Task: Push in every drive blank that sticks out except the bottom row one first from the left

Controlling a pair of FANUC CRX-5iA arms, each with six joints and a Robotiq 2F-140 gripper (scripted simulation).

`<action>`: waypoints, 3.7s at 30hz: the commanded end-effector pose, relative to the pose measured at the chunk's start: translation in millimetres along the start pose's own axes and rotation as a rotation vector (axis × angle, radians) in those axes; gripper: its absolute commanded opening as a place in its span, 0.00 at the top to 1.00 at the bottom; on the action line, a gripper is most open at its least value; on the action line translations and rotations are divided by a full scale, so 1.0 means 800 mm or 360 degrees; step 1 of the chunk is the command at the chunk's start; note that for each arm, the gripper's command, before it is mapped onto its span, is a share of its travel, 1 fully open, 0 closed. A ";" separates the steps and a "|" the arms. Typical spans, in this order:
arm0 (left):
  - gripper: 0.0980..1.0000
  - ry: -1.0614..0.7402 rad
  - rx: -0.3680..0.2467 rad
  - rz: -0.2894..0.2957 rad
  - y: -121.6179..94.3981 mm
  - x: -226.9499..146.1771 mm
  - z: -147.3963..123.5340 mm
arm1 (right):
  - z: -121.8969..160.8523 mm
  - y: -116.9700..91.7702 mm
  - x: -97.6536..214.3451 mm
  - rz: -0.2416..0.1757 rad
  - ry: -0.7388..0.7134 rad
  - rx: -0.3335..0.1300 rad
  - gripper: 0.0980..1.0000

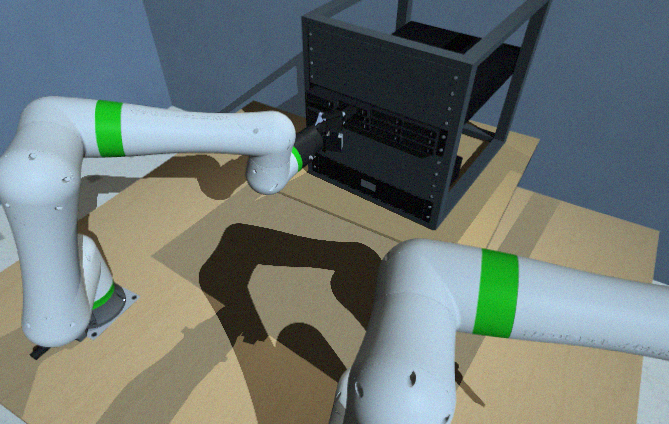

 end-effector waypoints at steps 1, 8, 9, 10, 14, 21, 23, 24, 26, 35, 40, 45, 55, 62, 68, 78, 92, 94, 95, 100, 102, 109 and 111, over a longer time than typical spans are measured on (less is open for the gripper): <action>1.00 -0.0002 0.0000 0.0002 0.001 -0.002 0.000 | 0.000 -0.001 0.000 0.0000 0.0000 0.0003 0.00; 1.00 -0.0002 0.0000 0.0002 0.001 -0.002 0.000 | 0.000 -0.001 0.000 0.0000 0.0000 0.0003 0.00; 1.00 -0.0002 0.0000 0.0002 0.001 -0.002 0.000 | 0.000 -0.001 0.000 0.0000 0.0000 0.0003 0.00; 1.00 -0.0002 0.0000 0.0002 0.001 -0.002 0.000 | 0.000 -0.001 0.000 0.0000 0.0000 0.0003 0.00; 1.00 -0.0002 0.0000 0.0002 0.004 -0.002 0.000 | 0.000 -0.001 0.000 0.0000 0.0000 0.0003 0.00; 1.00 -0.0002 0.0000 0.0002 0.005 -0.002 0.000 | 0.000 -0.001 0.000 0.0000 0.0000 0.0003 0.00; 1.00 -0.0002 0.0000 0.0002 0.005 -0.002 0.000 | 0.000 -0.001 0.000 0.0000 0.0000 0.0003 0.00; 1.00 -0.0002 0.0000 0.0002 0.005 -0.002 0.000 | 0.000 -0.001 0.000 0.0000 0.0000 0.0003 0.00; 1.00 -0.0002 0.0000 0.0002 0.005 -0.002 0.000 | 0.000 -0.001 0.000 0.0000 0.0000 0.0003 0.00; 1.00 -0.0002 0.0000 0.0002 0.009 -0.002 0.000 | 0.000 -0.001 0.000 0.0000 0.0000 0.0003 0.00; 1.00 -0.0002 0.0000 0.0002 0.009 -0.002 0.000 | 0.000 -0.001 0.000 0.0000 0.0000 0.0003 0.00; 1.00 -0.0002 0.0000 0.0002 0.009 -0.002 0.000 | 0.000 -0.001 0.000 0.0000 0.0000 0.0003 0.00; 1.00 -0.0002 0.0000 0.0002 0.012 -0.002 0.000 | 0.000 -0.001 0.000 0.0000 0.0000 0.0003 0.00; 1.00 -0.0002 0.0000 0.0002 0.013 -0.002 0.000 | 0.000 -0.001 0.000 0.0000 0.0000 0.0003 0.00; 1.00 -0.0002 0.0000 0.0002 0.016 -0.002 0.000 | 0.000 -0.001 0.000 0.0000 0.0000 0.0003 0.00; 1.00 -0.0002 0.0000 0.0002 0.016 -0.002 0.000 | 0.000 -0.001 0.000 0.0000 0.0000 0.0003 0.00; 1.00 -0.0002 0.0000 0.0002 0.019 -0.002 0.000 | 0.000 -0.001 0.000 0.0000 0.0000 0.0003 0.00; 1.00 -0.0002 0.0000 0.0002 0.019 -0.002 0.000 | 0.000 -0.001 0.000 0.0000 0.0000 0.0003 0.00; 1.00 -0.0002 0.0000 0.0002 0.019 -0.002 0.000 | 0.000 -0.001 0.000 0.0000 0.0000 0.0003 0.00; 1.00 -0.0002 0.0000 0.0002 0.019 -0.002 0.000 | 0.000 -0.001 0.000 0.0000 0.0000 0.0003 0.00; 1.00 -0.0002 0.0000 0.0002 0.019 -0.002 0.000 | 0.000 -0.001 0.000 0.0000 0.0000 0.0003 0.00; 1.00 -0.0002 0.0000 0.0002 0.019 -0.002 0.000 | 0.000 -0.001 0.000 0.0000 0.0000 0.0003 0.00; 1.00 -0.0002 0.0000 0.0002 0.019 -0.002 0.000 | 0.000 -0.001 0.000 0.0000 0.0000 0.0003 0.00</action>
Point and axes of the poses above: on each arm, the point where the finger pads meet when closed, its own y axis out along the fingers, its own x axis across the jaws, z = x × y, the point moved 10 cm from there along -y, back along the fingers, and after that the axes turned 10 degrees about y, right-handed, at the moved point
